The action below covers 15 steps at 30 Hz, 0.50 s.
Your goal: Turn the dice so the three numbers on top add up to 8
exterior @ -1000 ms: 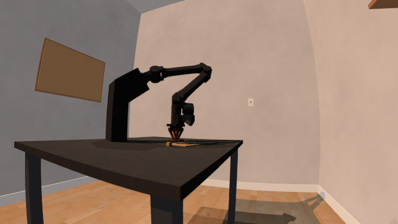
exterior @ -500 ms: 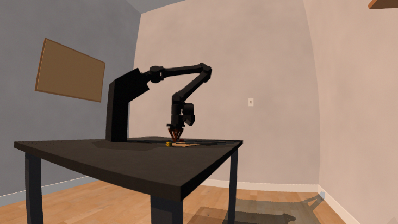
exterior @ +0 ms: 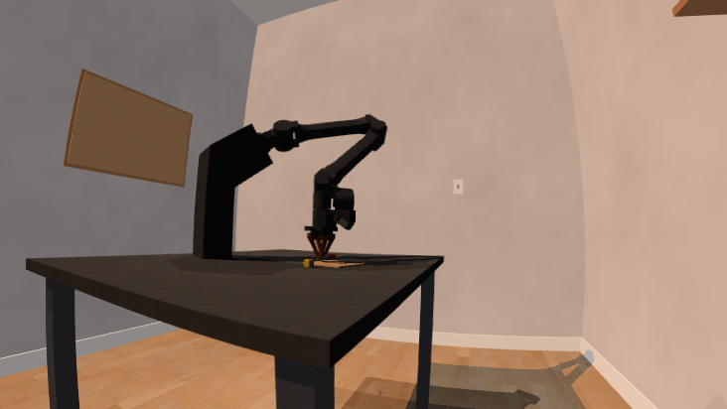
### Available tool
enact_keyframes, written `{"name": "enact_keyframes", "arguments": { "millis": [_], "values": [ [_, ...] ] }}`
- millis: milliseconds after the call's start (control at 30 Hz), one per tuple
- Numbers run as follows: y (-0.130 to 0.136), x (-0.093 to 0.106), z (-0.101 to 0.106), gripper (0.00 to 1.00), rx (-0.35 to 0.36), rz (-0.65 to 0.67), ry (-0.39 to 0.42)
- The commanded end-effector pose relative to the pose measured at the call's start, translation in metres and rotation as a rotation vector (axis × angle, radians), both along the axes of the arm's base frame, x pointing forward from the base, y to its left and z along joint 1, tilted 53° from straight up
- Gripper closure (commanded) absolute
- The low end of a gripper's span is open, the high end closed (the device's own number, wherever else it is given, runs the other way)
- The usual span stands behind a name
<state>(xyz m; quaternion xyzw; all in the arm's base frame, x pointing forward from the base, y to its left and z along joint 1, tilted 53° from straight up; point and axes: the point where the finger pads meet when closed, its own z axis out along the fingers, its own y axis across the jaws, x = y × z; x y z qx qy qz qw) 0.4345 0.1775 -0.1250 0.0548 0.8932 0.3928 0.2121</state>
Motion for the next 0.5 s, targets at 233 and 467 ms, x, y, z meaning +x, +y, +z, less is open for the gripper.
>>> {"name": "enact_keyframes", "arguments": {
  "millis": [233,467],
  "values": [
    [0.0063,-0.0119,-0.0049,0.85,-0.007,0.022,0.007],
    [0.0056,-0.0156,-0.0072,0.85,-0.009,0.022,0.013]
  ]
}}
